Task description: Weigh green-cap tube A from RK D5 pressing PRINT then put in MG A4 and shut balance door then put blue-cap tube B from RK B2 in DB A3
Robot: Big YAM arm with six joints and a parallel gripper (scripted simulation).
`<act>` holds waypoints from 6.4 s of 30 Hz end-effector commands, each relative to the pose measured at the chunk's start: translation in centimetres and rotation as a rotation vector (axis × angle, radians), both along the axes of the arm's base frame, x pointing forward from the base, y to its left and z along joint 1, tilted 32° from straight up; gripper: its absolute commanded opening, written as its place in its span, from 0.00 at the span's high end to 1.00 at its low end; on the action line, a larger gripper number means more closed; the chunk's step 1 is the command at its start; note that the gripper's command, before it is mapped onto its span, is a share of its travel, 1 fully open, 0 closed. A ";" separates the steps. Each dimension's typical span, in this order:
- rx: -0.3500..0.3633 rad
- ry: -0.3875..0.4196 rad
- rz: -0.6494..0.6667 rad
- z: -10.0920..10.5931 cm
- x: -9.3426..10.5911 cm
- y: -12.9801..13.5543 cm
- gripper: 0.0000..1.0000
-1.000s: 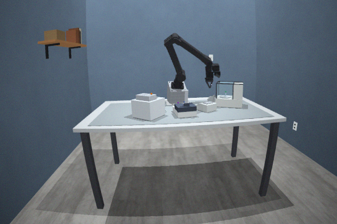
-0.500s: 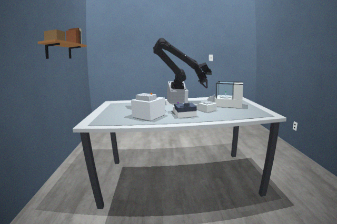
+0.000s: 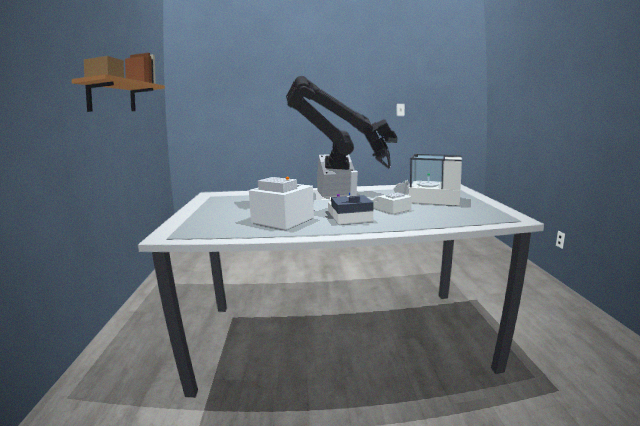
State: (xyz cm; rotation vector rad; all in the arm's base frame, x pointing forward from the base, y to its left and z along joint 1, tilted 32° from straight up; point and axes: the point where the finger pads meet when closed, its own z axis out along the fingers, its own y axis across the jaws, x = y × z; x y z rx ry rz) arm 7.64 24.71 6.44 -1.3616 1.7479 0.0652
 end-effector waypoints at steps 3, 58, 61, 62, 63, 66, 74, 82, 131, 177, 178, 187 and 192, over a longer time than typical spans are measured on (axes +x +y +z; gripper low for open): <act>0.062 0.016 0.001 2.2 -0.8 1.5 1.00; 0.026 0.003 -0.006 -0.6 1.3 1.7 1.00; 0.023 0.003 -0.006 -1.0 1.6 1.9 1.00; 0.018 0.002 -0.006 -1.3 1.7 1.7 1.00; 0.015 0.002 -0.006 -1.6 1.8 1.7 1.00; 0.029 0.002 -0.006 -1.3 2.1 2.6 1.00; 0.020 0.002 -0.006 -2.4 2.9 2.8 1.00; 0.033 0.001 -0.006 -2.6 3.6 4.0 1.00; 0.039 -0.002 -0.006 -4.3 5.6 6.0 1.00; 0.024 0.000 -0.007 -5.3 6.3 6.3 1.00; 0.024 0.000 -0.007 -5.3 6.3 6.3 1.00; 0.024 0.000 -0.007 -5.3 6.3 6.3 1.00; 0.024 0.000 -0.007 -5.3 6.3 6.3 1.00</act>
